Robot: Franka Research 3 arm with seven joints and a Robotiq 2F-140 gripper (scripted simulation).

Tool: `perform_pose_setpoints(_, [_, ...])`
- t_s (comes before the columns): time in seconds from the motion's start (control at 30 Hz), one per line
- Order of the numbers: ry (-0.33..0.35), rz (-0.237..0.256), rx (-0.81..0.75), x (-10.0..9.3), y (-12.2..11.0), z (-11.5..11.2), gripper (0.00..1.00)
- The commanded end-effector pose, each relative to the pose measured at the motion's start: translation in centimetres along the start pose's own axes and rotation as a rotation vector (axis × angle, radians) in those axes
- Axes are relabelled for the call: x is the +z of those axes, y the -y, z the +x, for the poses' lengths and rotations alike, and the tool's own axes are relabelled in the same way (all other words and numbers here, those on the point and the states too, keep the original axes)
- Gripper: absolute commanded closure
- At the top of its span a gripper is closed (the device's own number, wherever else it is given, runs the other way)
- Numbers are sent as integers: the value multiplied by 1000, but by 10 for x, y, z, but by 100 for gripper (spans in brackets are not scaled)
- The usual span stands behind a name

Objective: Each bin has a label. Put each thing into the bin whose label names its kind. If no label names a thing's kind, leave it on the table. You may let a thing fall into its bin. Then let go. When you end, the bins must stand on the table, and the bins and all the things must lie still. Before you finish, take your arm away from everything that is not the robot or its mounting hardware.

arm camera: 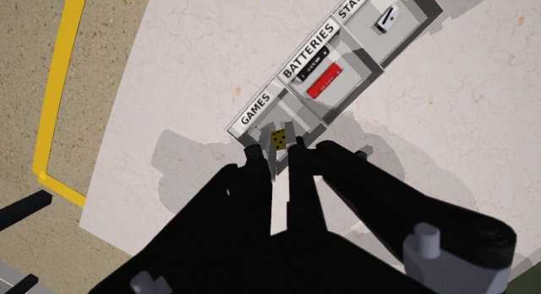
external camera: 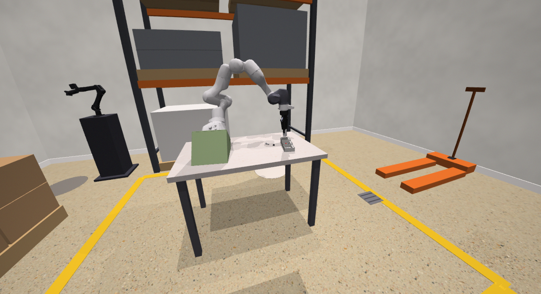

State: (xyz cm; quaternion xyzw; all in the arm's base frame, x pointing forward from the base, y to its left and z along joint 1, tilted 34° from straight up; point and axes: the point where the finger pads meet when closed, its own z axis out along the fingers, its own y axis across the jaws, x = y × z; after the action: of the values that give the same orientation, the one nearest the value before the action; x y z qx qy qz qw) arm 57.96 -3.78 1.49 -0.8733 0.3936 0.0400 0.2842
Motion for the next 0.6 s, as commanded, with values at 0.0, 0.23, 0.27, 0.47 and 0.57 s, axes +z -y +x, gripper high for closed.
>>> perform_pose_setpoints(0.0, [9, -7, 138, 1, 1, -2, 93])
perform_pose_setpoints(0.23, [10, -9, 278, 1, 1, -2, 93])
perform_pose_setpoints(0.27, [10, -10, 297, 1, 1, -2, 93])
perform_pose_setpoints(0.47, [10, -12, 408, 1, 1, -2, 93])
perform_pose_setpoints(0.57, [10, -13, 444, 1, 1, -3, 93])
